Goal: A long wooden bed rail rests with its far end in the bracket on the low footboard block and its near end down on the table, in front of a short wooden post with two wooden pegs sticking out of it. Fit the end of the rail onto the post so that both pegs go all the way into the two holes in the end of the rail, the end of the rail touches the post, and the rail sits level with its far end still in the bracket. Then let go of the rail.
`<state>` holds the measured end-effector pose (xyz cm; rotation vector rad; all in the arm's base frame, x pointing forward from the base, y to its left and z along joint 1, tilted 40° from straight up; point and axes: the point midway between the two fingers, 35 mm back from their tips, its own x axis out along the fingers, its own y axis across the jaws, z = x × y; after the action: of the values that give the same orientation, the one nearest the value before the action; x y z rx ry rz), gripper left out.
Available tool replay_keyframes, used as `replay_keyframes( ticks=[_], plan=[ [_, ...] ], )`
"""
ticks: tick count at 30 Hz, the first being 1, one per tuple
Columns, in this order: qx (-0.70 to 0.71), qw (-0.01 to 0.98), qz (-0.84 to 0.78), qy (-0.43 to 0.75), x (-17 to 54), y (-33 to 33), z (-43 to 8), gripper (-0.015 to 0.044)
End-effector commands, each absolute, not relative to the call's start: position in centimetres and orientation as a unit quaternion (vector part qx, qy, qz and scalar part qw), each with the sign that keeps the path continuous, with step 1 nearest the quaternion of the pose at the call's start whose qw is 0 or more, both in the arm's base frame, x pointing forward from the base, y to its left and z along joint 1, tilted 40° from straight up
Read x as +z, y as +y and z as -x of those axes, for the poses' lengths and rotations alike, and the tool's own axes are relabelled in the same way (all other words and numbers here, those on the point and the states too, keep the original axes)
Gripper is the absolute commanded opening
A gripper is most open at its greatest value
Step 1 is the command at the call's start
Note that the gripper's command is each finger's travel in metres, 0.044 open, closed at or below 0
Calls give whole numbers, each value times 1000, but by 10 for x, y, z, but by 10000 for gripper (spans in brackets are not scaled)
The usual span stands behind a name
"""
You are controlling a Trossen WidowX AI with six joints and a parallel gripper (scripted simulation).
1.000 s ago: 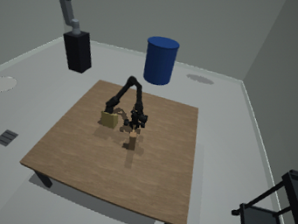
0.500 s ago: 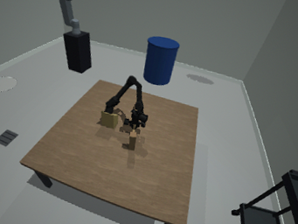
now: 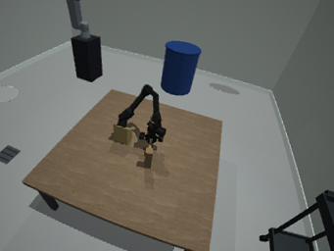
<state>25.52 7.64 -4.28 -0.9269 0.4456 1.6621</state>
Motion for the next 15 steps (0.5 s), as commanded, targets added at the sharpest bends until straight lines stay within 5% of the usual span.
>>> replay_keyframes(
  ticks=[1,15],
  plan=[
    [701,564,394,187,-39,73,-258,0],
    [701,564,394,187,-34,69,-259,0]
  ],
)
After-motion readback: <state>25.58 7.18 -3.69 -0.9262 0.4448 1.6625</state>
